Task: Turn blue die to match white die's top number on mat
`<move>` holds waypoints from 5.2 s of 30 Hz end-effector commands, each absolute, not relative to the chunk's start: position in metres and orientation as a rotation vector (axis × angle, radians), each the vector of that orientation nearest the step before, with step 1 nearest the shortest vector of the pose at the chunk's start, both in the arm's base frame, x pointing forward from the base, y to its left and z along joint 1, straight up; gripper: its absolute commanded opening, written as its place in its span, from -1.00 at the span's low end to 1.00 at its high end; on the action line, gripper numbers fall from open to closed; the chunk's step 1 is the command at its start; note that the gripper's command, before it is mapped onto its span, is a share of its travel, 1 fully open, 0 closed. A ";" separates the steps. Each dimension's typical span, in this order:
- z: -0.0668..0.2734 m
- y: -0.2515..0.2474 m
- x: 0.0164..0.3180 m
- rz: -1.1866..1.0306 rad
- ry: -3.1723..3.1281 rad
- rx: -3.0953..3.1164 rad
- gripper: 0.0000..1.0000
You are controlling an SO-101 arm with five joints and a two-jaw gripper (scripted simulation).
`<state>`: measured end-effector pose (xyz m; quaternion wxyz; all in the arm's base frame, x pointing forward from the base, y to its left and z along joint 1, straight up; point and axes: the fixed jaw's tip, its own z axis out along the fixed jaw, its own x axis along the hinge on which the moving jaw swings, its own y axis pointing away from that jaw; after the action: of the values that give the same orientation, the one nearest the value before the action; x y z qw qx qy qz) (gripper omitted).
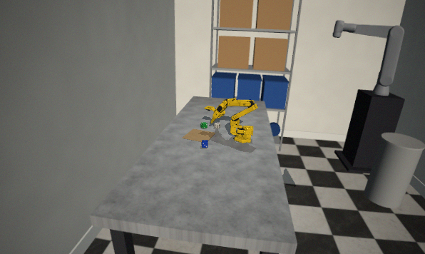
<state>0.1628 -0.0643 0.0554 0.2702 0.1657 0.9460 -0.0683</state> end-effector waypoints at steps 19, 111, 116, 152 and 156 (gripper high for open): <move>0.051 -0.112 0.120 -0.322 2.450 0.917 -0.29; 0.064 -0.018 0.182 -0.093 2.526 0.068 -0.30; 0.064 0.006 0.186 -0.039 2.523 -0.103 -0.30; 0.063 0.122 0.157 0.214 2.378 -0.887 -0.30; 0.063 0.122 0.157 0.214 2.378 -0.887 -0.30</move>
<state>0.1479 0.1147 0.0473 0.2550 -0.3323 0.9054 0.0694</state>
